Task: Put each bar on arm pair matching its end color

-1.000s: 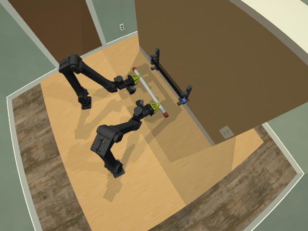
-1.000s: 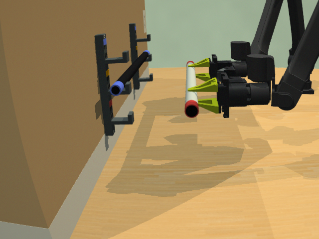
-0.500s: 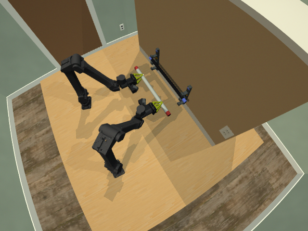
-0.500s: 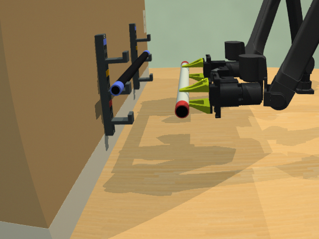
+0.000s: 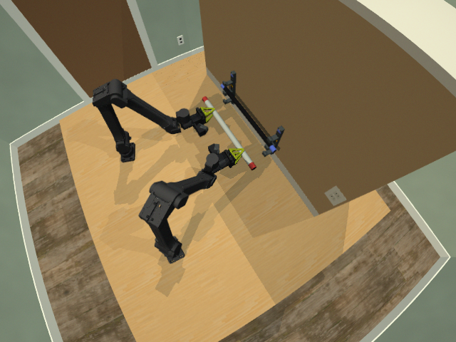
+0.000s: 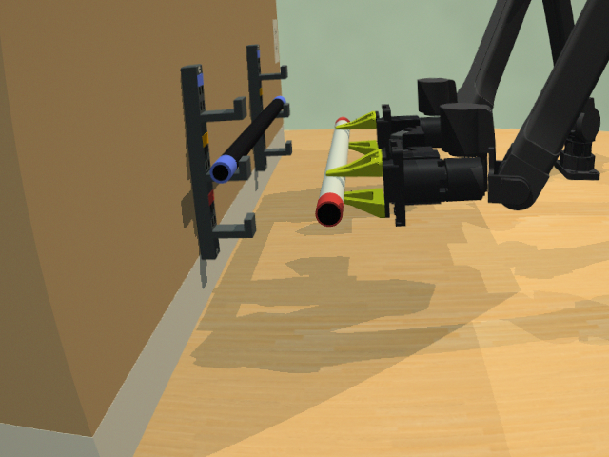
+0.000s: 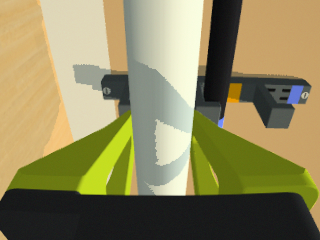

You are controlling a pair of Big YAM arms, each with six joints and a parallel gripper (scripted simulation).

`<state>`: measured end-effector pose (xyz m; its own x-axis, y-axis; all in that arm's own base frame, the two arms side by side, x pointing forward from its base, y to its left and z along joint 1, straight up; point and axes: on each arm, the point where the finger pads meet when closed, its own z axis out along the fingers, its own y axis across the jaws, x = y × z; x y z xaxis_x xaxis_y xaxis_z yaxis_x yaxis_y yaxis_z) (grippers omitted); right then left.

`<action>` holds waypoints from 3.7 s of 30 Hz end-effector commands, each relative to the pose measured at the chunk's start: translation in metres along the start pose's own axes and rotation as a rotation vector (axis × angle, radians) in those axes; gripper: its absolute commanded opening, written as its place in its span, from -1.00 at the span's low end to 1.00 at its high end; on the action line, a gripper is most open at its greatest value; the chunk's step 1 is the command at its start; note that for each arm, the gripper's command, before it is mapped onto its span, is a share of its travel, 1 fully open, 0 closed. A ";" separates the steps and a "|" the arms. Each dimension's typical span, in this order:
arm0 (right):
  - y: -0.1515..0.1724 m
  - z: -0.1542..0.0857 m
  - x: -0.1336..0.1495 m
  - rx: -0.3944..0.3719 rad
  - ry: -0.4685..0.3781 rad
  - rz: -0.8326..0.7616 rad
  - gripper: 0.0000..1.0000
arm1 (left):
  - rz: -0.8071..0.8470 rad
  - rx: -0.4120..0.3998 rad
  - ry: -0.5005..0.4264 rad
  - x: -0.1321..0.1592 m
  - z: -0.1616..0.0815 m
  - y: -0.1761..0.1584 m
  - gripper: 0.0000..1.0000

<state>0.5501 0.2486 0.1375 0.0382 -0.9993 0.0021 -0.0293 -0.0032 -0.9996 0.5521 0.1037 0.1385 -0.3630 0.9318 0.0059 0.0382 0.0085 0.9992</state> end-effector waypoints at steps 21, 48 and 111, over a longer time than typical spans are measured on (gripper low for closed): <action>-0.045 0.056 -0.001 0.082 0.017 0.041 -1.00 | -0.012 -0.061 0.023 0.008 0.055 0.031 -1.00; -0.051 0.081 -0.001 0.082 0.017 0.041 -1.00 | -0.012 -0.061 0.023 0.009 0.080 0.036 -1.00; -0.059 0.102 0.000 0.082 0.017 0.041 -1.00 | -0.012 -0.061 0.022 0.009 0.101 0.041 -1.00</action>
<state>0.6251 0.2508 0.1410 0.0333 -0.9994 0.0013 -0.0483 -0.0029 -0.9988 0.6220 0.1318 0.1421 -0.3668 0.9303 0.0072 0.0503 0.0121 0.9987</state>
